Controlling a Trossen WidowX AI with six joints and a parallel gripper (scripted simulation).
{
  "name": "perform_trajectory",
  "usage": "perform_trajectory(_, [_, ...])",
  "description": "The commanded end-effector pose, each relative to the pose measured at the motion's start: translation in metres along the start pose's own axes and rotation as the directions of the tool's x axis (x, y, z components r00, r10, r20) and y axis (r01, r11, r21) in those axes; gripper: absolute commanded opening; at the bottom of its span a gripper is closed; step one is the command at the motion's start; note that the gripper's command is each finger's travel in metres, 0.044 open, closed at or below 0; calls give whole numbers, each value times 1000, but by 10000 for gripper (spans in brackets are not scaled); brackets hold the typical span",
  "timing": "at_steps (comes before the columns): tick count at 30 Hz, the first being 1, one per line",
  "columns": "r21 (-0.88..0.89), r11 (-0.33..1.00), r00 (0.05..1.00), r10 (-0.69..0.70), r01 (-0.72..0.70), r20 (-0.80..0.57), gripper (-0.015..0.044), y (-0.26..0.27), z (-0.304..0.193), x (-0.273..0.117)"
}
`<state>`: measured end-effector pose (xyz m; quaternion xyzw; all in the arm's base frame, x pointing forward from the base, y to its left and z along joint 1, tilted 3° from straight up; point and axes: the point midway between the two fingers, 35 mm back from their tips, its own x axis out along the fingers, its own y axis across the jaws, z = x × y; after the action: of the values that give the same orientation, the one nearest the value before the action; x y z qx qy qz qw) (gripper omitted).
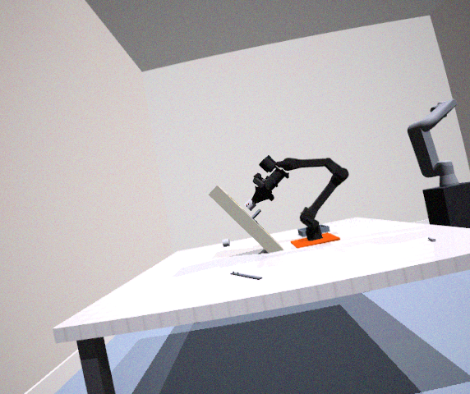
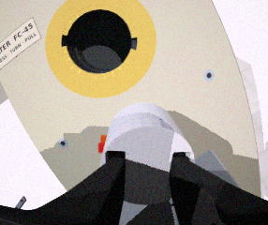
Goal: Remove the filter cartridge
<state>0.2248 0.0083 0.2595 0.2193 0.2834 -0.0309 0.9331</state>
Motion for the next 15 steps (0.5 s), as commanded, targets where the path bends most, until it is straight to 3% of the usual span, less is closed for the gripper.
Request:
perform_trajectory(1, [-5, 1000, 1000, 10, -10, 13, 0, -4, -9, 1])
perform_trajectory(6, [0, 1000, 1000, 0, 0, -1, 117, -1, -3, 1])
perform_trajectory(15, [0, 1000, 1000, 0, 0, -1, 117, -1, -3, 1])
